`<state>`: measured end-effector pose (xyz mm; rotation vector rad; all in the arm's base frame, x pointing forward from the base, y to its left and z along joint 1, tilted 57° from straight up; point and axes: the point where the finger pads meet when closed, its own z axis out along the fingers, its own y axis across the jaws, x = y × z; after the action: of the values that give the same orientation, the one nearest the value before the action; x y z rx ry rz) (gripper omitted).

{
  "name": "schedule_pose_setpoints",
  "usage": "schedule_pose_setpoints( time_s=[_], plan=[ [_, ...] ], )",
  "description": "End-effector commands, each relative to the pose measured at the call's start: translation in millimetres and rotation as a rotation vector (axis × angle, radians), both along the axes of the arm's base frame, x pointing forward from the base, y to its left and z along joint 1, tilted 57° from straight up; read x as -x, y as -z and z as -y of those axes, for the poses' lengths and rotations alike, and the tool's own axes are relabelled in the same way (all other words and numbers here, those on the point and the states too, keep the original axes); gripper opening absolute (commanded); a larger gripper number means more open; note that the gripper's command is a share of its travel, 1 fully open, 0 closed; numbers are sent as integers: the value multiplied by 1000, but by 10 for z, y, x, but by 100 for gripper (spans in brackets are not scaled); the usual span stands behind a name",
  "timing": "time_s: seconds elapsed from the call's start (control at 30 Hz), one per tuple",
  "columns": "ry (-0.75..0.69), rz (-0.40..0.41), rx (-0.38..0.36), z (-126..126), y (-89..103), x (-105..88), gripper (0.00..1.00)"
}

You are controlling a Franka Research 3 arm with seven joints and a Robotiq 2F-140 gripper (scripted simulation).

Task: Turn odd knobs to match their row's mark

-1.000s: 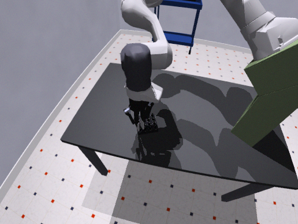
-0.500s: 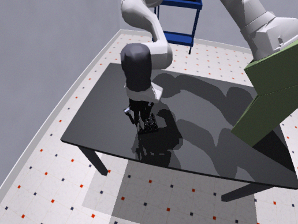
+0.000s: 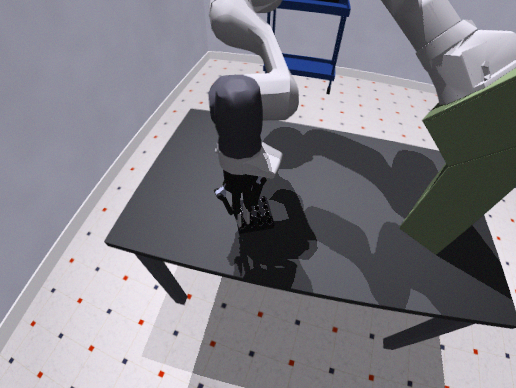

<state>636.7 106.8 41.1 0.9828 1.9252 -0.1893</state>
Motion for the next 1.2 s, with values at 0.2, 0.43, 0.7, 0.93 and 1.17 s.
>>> schedule_pose_setpoints(
  time_s=[0.2,0.43,0.7,0.93,1.17],
  plan=[
    [-2,-1,3,14,-7,-11,12],
    [-2,-1,3,14,-7,-11,12],
    [-2,-1,3,14,-7,-11,12],
    [-2,-1,3,20,1,-20,12],
    [-2,-1,3,37,19,-42,12]
  ],
)
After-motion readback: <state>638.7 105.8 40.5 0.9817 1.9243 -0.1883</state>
